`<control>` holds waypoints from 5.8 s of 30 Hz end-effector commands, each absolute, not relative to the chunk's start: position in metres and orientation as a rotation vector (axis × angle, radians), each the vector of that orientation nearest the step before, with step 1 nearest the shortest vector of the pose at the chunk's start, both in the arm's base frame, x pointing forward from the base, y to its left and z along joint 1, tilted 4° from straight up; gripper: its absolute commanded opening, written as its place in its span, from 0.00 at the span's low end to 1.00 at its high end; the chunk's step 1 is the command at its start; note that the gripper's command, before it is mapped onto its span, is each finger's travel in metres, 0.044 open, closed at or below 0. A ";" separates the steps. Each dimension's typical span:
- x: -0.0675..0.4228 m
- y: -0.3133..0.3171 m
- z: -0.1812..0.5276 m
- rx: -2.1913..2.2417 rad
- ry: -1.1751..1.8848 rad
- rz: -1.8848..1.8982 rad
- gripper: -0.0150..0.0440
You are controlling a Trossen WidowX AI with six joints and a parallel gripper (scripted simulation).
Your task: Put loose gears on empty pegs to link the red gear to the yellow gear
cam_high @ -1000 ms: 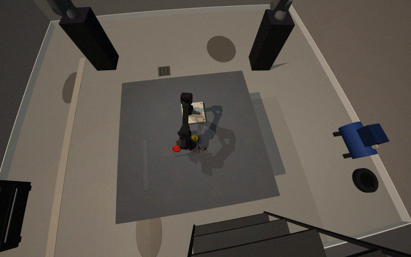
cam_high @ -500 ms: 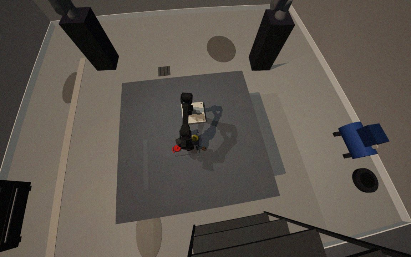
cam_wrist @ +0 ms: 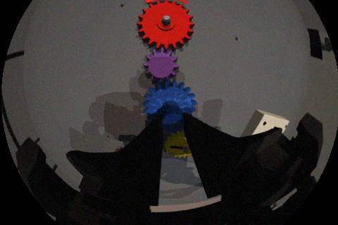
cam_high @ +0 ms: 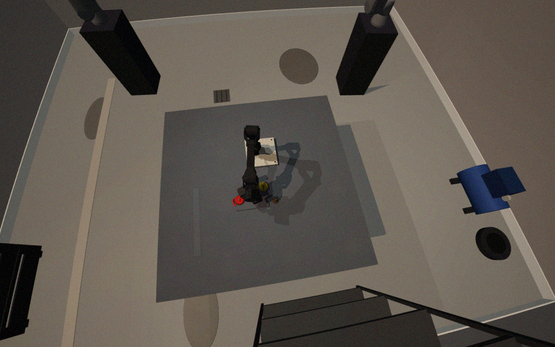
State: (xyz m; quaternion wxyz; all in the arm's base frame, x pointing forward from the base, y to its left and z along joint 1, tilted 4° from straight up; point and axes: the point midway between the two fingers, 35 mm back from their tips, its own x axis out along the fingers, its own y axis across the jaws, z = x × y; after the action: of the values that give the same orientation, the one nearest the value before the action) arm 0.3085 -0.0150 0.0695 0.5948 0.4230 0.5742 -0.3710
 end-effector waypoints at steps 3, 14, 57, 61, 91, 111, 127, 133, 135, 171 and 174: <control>0.306 -0.015 0.068 0.902 1.367 -0.784 0.25; 0.309 -0.016 0.068 0.811 1.397 -0.698 0.25; 0.308 -0.017 0.062 0.850 1.385 -0.734 0.25; 0.309 -0.016 0.062 0.815 1.396 -0.701 0.25; 0.347 0.082 0.111 0.330 1.495 -0.231 0.85; 0.356 0.125 0.090 0.106 1.504 -0.014 1.00; 0.359 0.127 0.066 0.106 1.504 -0.014 1.00; 0.359 0.127 0.063 0.106 1.504 -0.014 1.00; 0.359 0.127 0.063 0.106 1.504 -0.014 1.00; 0.364 0.132 0.069 0.130 1.466 0.010 0.25; 0.367 0.135 0.076 0.141 1.448 0.022 0.25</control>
State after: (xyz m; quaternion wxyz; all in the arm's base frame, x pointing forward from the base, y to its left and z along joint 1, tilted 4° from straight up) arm 0.3656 0.1322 0.0716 0.7433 0.0595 0.6663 0.0045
